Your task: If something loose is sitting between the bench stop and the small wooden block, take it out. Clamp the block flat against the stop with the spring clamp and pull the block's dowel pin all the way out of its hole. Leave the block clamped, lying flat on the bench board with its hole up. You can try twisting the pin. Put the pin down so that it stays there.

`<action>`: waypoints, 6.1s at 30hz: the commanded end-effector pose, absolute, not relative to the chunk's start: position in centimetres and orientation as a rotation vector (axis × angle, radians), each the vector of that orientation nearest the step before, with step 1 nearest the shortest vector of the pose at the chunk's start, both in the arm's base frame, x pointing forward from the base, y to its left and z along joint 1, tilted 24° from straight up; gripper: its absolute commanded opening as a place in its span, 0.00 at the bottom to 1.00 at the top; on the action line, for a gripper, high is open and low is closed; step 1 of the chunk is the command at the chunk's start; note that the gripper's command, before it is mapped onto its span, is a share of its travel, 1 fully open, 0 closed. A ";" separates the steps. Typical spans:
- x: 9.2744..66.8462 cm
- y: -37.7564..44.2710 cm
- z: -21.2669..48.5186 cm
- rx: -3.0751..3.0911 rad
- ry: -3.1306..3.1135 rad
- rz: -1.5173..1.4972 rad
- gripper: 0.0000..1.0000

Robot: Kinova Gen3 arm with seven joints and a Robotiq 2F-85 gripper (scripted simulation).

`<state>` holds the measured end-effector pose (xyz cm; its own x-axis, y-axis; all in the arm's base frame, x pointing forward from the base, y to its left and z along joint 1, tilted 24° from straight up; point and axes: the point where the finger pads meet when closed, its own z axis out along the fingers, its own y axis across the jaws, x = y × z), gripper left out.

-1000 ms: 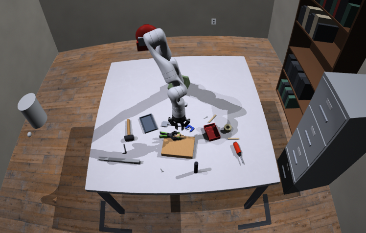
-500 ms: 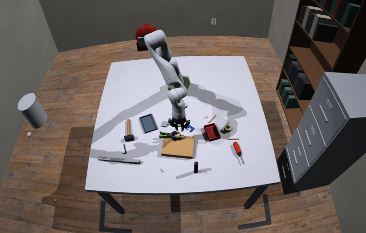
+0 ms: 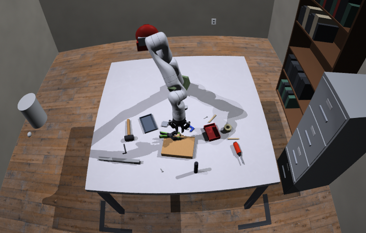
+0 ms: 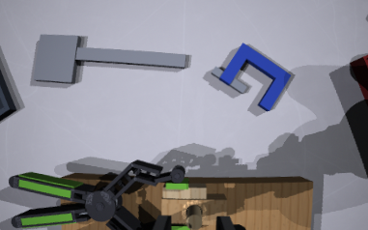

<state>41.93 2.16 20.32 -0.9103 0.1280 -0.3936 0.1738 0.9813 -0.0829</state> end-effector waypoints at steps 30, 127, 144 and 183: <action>42.4 2.0 19.4 0.216 2.730 -0.162 0.34; 43.5 1.6 16.6 0.216 2.730 -0.162 0.34; 43.5 1.6 16.6 0.216 2.730 -0.162 0.34; 43.5 1.6 16.6 0.216 2.730 -0.162 0.10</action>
<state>43.48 1.60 16.56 -0.9103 0.1279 -0.3938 0.1737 0.9813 -0.0828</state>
